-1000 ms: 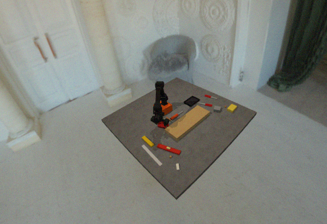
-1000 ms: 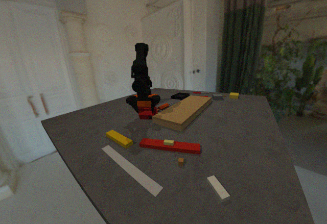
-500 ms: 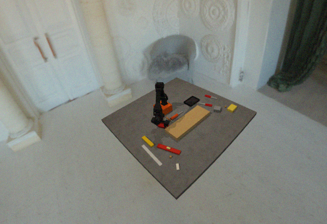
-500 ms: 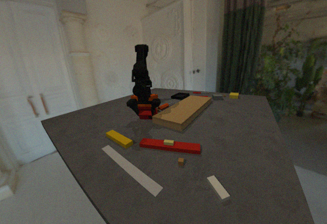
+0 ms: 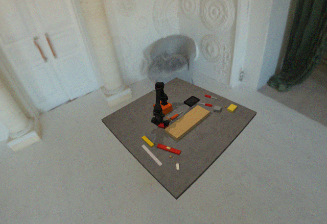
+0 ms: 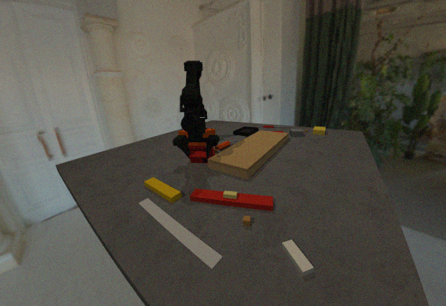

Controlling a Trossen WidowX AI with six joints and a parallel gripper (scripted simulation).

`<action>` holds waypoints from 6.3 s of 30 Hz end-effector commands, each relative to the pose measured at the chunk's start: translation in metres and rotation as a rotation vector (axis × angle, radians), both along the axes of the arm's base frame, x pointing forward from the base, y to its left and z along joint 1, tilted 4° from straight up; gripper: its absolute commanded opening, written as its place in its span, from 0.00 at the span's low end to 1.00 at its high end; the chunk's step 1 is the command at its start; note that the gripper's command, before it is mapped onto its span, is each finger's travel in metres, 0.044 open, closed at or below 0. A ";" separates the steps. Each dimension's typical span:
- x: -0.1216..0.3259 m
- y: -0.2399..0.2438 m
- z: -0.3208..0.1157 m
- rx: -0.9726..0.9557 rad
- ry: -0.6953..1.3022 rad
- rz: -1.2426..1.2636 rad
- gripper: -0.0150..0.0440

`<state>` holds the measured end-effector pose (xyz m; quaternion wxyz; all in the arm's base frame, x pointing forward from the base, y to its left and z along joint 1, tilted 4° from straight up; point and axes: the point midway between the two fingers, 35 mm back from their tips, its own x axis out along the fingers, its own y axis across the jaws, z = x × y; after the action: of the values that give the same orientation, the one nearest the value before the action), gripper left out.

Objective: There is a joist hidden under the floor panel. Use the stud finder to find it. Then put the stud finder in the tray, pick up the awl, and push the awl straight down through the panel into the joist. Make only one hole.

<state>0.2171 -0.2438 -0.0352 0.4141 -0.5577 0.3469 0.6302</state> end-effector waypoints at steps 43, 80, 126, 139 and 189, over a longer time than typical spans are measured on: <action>-0.001 0.000 0.057 -0.056 -0.024 -0.004 0.25; -0.003 0.004 0.053 -0.195 -0.084 -0.008 0.25; -0.006 0.010 0.051 -0.382 -0.167 -0.013 0.25; -0.007 0.011 0.050 -0.438 -0.195 -0.016 0.25; -0.008 0.016 0.046 -0.643 -0.287 -0.021 0.25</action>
<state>0.2090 -0.2267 0.0096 0.2731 -0.7350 0.4661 0.4099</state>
